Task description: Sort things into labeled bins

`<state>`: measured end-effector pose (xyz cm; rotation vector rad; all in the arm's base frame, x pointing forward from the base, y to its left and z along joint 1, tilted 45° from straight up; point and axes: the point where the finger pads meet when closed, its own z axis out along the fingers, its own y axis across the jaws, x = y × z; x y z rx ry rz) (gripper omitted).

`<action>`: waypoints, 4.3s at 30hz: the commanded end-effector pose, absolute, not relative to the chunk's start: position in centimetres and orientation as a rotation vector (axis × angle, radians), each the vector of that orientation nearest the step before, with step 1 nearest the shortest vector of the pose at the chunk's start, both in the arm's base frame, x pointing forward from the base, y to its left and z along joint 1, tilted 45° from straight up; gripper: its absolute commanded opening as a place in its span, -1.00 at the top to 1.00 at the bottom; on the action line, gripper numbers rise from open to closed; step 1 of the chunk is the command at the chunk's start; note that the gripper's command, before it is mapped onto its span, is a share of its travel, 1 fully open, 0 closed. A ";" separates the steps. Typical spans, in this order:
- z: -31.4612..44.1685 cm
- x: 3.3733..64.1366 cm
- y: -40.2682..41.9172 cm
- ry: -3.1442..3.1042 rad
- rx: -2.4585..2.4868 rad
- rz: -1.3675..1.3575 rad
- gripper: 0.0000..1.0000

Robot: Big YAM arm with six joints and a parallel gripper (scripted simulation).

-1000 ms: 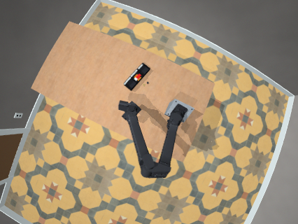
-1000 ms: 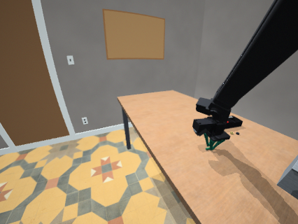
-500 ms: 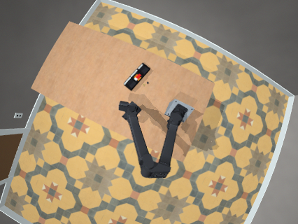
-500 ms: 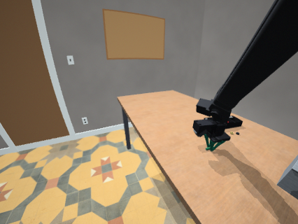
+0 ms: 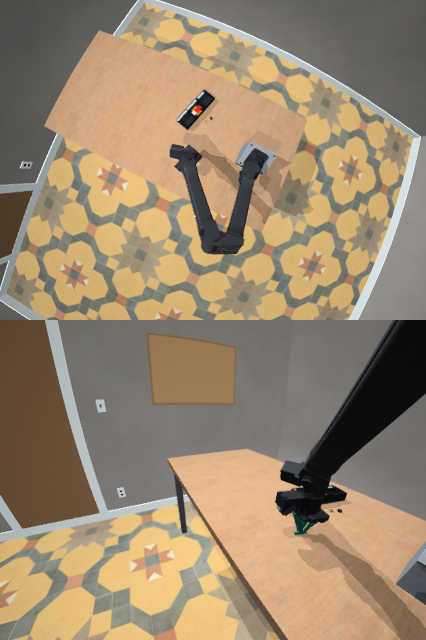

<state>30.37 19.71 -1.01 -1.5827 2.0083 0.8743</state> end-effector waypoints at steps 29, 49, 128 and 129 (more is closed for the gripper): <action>2.7 32.1 17.1 1.977 -1.572 0.838 0.91; 4.1 32.3 15.0 1.990 -1.573 0.844 0.91; 4.2 32.9 14.8 1.991 -1.569 0.842 0.91; 4.2 32.9 14.8 1.991 -1.569 0.842 0.91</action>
